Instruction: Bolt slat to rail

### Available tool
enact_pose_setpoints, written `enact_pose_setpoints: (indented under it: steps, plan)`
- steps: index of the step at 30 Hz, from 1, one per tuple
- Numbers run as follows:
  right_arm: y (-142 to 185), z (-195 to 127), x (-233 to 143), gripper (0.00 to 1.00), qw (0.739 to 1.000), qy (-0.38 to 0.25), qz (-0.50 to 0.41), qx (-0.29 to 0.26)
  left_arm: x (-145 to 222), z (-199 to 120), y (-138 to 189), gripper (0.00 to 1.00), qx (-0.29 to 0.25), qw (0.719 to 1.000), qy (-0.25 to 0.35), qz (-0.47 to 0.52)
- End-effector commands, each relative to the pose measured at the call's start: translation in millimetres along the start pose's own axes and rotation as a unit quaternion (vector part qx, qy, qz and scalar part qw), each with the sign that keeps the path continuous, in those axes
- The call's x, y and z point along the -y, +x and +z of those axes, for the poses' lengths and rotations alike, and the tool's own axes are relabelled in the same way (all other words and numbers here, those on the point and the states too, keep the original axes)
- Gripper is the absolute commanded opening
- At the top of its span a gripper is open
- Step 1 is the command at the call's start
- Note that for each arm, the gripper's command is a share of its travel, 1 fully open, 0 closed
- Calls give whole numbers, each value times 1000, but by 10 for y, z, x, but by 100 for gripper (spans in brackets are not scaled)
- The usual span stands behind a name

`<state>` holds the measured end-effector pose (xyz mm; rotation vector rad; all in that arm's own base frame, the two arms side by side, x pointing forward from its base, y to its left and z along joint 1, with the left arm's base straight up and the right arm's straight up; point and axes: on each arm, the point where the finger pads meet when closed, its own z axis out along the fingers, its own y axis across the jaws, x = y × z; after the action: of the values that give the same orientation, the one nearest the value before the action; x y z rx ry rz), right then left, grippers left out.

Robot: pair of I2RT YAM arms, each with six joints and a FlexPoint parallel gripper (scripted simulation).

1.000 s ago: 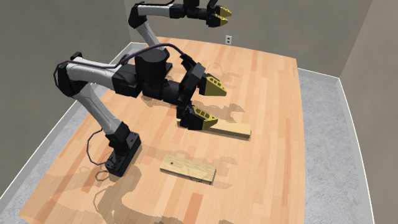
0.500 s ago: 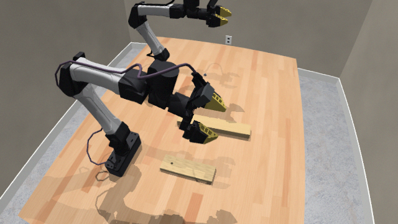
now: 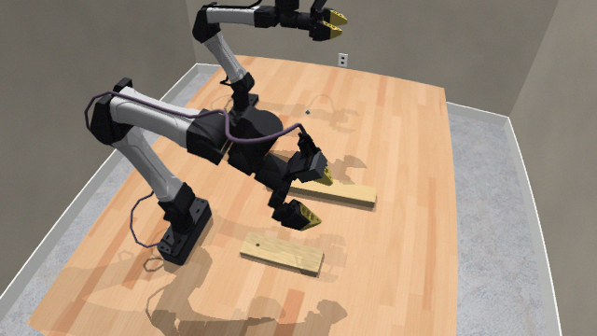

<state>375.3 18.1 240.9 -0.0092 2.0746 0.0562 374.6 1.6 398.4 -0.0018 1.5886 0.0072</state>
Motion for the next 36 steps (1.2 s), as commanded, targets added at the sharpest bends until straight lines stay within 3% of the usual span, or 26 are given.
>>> enact_pose_setpoints:
  steps: [1,22,36]
  plan:
    - [300,78,-29,100,999,1,4,-47,16,0,-71,100,13,1000,3,-2]
    - [1133,136,-85,100,983,-1,5,-184,16,0,-71,100,13,1000,3,-2]
    - [1813,22,-110,100,954,3,3,-299,16,0,-71,100,13,1000,3,-2]
